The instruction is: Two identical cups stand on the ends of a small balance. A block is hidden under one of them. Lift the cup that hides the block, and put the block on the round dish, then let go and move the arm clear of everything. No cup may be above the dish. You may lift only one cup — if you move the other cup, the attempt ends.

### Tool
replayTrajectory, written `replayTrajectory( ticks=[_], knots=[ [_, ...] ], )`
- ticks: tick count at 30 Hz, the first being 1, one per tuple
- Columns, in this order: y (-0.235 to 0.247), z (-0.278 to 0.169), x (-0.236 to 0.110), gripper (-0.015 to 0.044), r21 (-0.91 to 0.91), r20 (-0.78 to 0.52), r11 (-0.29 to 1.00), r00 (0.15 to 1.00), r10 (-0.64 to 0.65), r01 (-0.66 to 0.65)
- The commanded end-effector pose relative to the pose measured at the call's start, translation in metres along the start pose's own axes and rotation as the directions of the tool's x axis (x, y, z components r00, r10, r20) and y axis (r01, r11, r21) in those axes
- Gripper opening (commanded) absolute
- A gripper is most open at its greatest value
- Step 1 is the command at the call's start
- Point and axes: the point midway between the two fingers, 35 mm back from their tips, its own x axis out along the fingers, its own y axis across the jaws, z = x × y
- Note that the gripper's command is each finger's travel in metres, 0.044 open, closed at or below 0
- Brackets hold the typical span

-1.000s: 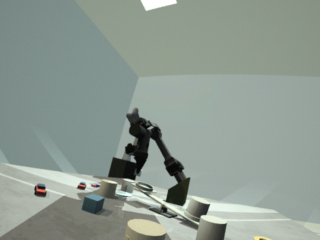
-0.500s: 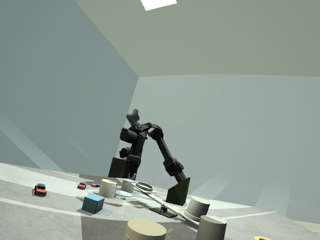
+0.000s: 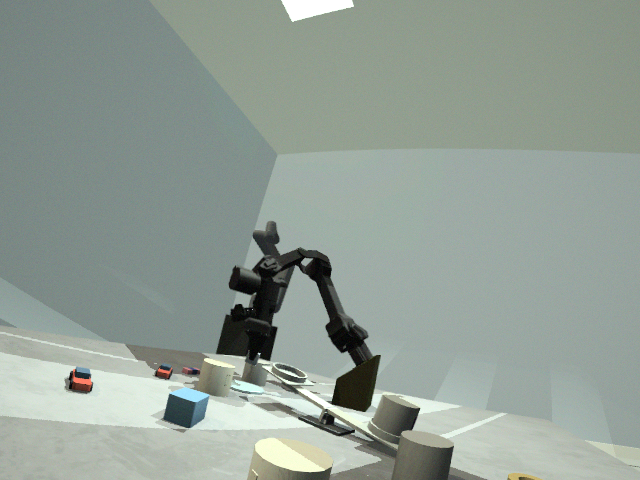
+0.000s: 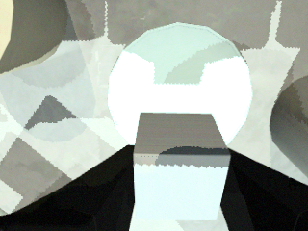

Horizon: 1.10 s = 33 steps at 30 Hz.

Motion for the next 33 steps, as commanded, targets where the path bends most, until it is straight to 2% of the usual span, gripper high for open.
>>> replayTrajectory(
  ticks=[1, 6, 14, 33],
  knots=[
    [-0.009, 0.003, 0.004, 0.0, -0.008, 0.01, 1.0, 1.0, -0.002, 0.002],
    [-0.009, 0.004, 0.012, 0.0, -0.008, 0.01, 1.0, 1.0, -0.003, 0.003],
    [-0.01, 0.004, 0.045, 0.0, -0.008, 0.012, 1.0, 1.0, -0.004, 0.004],
    [-0.01, 0.004, 0.066, 0.0, -0.009, 0.013, 1.0, 1.0, -0.005, 0.005]
  ],
)
